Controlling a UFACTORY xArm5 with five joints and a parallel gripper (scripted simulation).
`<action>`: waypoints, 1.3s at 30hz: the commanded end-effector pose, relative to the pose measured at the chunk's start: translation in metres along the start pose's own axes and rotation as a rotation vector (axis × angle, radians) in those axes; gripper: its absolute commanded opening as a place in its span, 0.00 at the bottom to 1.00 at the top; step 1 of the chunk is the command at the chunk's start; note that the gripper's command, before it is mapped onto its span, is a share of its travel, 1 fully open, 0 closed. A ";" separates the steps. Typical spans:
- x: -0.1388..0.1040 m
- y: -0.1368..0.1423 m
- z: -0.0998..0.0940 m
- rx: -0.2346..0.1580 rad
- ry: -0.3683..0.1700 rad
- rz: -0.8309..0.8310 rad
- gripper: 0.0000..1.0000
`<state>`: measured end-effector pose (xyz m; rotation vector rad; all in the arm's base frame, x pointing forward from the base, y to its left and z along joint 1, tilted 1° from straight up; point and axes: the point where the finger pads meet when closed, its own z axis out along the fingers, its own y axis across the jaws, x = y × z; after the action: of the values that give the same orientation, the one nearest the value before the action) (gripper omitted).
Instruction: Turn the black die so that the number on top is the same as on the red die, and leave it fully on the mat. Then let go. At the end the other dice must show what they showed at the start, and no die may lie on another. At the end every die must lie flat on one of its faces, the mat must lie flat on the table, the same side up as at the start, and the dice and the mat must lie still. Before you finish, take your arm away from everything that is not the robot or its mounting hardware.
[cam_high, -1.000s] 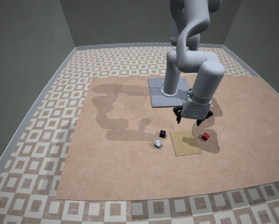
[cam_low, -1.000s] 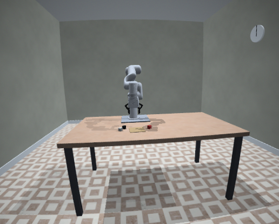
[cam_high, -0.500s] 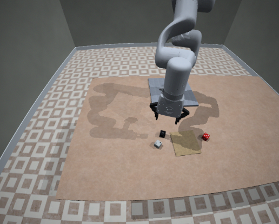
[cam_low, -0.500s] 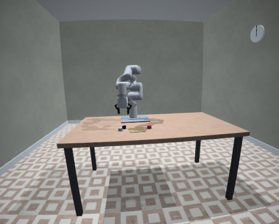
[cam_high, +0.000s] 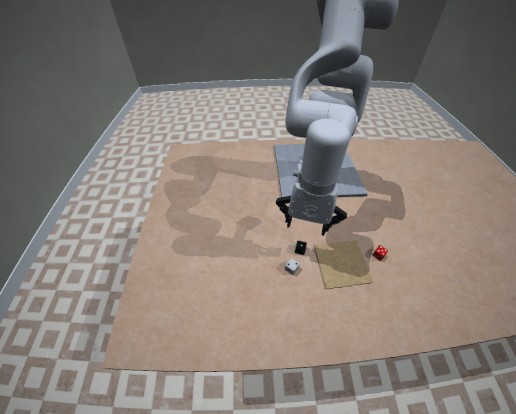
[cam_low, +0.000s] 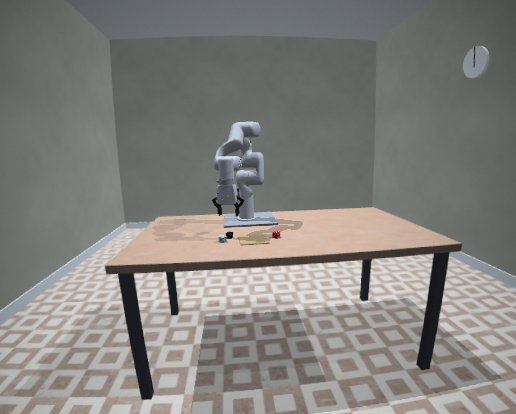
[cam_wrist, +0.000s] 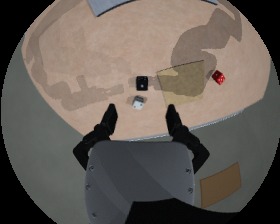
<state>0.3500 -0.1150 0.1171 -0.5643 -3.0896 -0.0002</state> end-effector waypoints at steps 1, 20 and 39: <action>-0.003 0.000 0.020 0.000 -0.004 0.000 1.00; -0.003 0.000 0.020 0.000 -0.004 0.000 0.47; -0.003 0.000 0.020 0.000 -0.004 0.000 0.47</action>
<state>0.3512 -0.1156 0.0963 -0.5645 -3.0899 -0.0001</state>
